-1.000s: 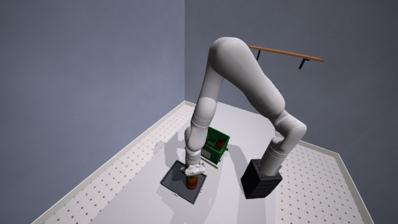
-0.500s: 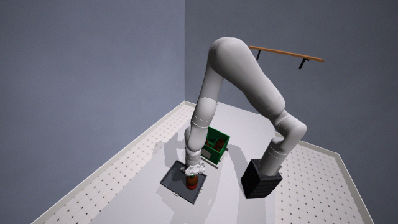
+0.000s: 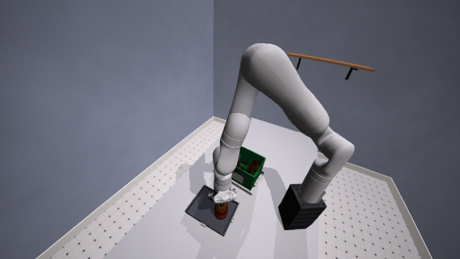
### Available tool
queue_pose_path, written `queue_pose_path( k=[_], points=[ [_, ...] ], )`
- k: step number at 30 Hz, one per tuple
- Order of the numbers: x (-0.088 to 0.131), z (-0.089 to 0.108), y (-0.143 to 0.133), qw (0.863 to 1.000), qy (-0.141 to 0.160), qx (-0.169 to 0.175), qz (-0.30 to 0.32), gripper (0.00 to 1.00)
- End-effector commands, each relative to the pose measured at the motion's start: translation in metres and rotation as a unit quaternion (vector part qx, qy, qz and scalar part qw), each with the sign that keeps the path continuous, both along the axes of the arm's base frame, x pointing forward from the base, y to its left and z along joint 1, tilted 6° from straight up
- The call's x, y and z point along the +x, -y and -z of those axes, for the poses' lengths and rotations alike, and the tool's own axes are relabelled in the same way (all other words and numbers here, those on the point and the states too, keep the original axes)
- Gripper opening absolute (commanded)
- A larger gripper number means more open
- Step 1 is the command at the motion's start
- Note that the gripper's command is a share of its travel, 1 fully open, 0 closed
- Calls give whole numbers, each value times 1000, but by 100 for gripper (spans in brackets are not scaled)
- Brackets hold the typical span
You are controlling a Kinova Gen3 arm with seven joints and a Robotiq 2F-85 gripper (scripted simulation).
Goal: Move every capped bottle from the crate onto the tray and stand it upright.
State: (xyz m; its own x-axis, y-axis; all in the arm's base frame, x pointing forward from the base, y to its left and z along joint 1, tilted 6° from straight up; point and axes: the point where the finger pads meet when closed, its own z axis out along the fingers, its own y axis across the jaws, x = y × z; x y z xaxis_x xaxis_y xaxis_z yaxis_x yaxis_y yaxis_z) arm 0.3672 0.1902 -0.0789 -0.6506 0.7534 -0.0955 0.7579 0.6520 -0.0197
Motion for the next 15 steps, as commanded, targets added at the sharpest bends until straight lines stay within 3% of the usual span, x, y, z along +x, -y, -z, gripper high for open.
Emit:
queue_pose_path(
  k=[1, 15],
  points=[
    [2, 0, 0, 1000, 2, 0, 1, 0],
    [1, 0, 0, 1000, 1, 0, 0, 0]
  ],
)
